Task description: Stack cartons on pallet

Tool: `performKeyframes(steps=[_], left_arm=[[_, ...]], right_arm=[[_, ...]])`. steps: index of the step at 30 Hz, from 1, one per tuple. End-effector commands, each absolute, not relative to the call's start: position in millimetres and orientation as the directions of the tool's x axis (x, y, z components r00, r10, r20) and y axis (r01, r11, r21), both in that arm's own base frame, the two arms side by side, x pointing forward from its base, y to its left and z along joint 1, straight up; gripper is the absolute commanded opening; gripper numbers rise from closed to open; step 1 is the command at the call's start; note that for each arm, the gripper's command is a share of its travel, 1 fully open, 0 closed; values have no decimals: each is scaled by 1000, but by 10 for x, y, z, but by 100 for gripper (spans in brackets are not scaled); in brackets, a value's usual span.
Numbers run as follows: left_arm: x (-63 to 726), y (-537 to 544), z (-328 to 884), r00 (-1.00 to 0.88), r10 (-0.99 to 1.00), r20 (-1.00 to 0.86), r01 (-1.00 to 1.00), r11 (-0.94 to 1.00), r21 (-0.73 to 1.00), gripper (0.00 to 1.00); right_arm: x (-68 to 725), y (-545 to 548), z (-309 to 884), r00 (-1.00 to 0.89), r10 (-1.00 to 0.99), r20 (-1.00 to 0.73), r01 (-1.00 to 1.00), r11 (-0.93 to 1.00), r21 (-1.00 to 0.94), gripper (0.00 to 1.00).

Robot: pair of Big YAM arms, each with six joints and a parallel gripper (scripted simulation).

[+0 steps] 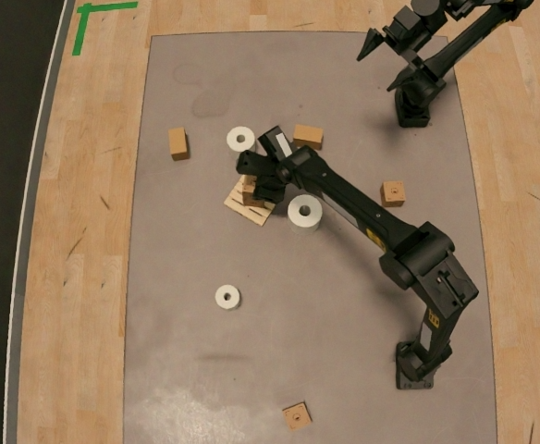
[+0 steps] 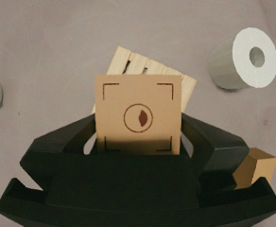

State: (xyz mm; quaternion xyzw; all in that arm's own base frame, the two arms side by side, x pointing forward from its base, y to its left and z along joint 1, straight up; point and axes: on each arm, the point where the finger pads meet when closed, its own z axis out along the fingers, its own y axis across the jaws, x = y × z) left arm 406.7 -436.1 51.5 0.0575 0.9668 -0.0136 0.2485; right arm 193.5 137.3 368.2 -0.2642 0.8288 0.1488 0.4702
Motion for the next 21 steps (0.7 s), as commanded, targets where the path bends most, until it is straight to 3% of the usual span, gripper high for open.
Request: performKeyframes(steps=[1, 2, 21], left_arm=[[4165, -4367, 505, -865, 98, -491, 115, 993, -4, 72], [4165, -4367, 505, -865, 98, -491, 115, 993, -5, 79], [3988, -4481, 1115, -848, 73, -526, 120, 991, -57, 79]], right_arm=[[1944, 1384, 3710, -418, -297, -859, -580, 815, 0, 100], [1944, 1384, 3710, -418, -297, -859, -580, 815, 0, 100], [1944, 1384, 3710, -418, -297, -859, -580, 815, 0, 100]])
